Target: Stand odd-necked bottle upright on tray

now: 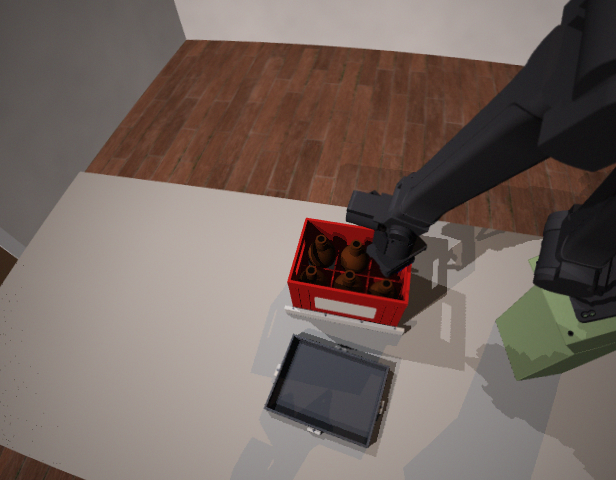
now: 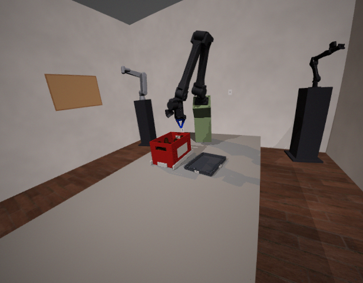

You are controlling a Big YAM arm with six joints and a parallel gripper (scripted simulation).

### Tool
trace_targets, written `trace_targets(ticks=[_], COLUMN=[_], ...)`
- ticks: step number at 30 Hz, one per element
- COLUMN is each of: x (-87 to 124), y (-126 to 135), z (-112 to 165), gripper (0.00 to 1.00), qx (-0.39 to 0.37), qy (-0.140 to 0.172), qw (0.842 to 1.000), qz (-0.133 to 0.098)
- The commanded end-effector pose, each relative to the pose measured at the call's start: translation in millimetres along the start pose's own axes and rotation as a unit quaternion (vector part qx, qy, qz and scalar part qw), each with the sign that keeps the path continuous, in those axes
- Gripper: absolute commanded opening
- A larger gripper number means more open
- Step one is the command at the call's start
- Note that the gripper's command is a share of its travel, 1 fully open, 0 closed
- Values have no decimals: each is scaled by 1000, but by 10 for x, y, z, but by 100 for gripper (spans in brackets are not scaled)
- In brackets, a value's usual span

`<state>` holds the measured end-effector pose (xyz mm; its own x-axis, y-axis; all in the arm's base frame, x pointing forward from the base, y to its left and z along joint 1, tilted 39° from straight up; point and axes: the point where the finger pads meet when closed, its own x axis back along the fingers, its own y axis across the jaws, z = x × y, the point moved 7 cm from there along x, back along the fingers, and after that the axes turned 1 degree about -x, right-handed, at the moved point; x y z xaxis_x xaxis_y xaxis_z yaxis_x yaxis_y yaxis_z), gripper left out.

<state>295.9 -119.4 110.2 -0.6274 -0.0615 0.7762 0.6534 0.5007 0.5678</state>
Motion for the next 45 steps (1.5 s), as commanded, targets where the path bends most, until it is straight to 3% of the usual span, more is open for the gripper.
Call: trace_targets(ticks=[1,25,26,45], x=[21,21,21,21], y=[-21,-21,-21,-21], z=[12,12,12,12], gripper=[0,0,61,61], qx=[5,5,5,5], qy=[-2,-2,-2,-2], qw=[1000,1000,1000,1000], qz=[-1,-1,-1,-1])
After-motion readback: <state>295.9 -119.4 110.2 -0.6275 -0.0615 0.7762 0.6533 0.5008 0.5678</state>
